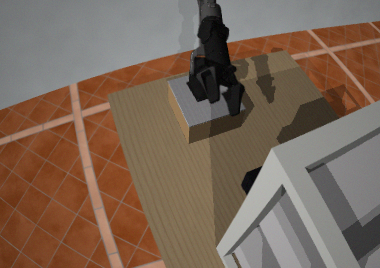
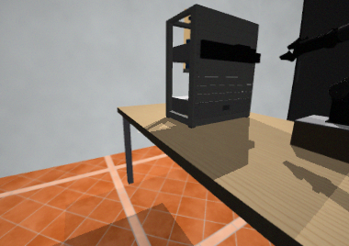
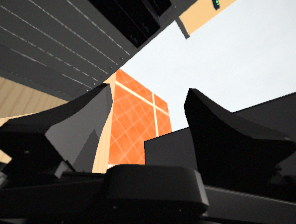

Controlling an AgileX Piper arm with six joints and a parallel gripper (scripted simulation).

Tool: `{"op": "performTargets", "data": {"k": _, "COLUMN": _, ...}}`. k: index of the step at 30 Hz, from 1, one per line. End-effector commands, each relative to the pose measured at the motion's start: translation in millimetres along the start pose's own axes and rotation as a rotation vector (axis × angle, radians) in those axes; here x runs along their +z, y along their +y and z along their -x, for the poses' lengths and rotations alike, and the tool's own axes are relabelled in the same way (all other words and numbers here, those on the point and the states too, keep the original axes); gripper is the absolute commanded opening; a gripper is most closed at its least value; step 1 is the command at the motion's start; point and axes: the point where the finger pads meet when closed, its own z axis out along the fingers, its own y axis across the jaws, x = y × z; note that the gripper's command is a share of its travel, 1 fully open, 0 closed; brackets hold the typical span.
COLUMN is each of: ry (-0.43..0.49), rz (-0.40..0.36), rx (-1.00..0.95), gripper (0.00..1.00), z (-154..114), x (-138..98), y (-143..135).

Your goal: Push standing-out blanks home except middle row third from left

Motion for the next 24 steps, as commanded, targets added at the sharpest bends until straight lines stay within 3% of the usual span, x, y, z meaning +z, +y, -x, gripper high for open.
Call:
{"op": "performTargets", "data": {"k": 1, "ry": -0.043, "rz": -0.027, "rx": -0.063, "gripper": 1.00, "z": 4.7, "x": -5.2, "y": -5.1}}
{"op": "performTargets", "data": {"k": 9, "ry": -0.165, "rz": -0.083, "rx": -0.300, "gripper": 1.00, "z": 22.1, "x": -24.2, "y": -7.2}}
{"op": "performTargets", "data": {"k": 24, "ry": -0.295, "rz": -0.069, "rx": -0.601, "gripper": 1.00, "z": 36.5, "x": -48.3, "y": 20.7}}
